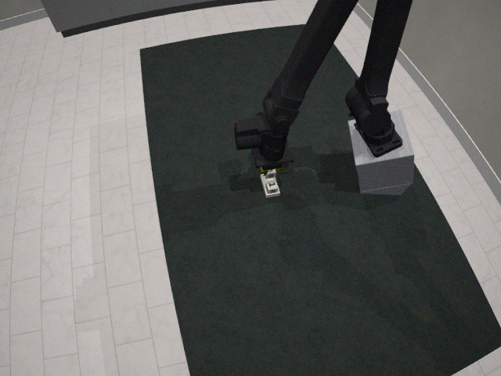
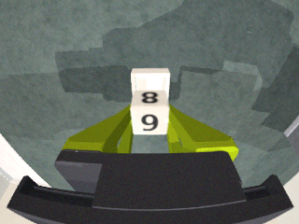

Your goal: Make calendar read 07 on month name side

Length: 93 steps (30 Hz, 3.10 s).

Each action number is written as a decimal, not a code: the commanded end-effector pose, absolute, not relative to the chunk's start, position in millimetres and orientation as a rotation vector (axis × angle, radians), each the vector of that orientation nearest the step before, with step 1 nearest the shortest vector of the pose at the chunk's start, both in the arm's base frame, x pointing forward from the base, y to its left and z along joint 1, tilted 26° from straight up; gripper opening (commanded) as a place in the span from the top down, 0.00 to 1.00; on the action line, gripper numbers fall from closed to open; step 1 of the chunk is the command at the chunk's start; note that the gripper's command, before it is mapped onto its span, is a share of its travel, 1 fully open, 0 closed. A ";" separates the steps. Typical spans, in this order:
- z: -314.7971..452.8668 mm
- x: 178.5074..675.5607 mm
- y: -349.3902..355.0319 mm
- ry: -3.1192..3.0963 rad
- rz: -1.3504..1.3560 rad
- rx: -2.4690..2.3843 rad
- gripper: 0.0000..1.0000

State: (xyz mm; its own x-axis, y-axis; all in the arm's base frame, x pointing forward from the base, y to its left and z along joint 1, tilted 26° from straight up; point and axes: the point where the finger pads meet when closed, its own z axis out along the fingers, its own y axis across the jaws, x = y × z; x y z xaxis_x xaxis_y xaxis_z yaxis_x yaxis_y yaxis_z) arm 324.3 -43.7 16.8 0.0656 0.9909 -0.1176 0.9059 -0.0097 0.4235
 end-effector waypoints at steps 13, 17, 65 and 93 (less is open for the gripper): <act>21.3 326.7 -46.1 1.880 0.311 1.949 0.74; 21.3 326.7 -46.1 1.880 0.311 1.949 0.74; 24.0 328.8 -47.1 1.874 0.319 1.942 0.74; 26.0 332.8 -47.6 1.873 0.320 1.943 0.74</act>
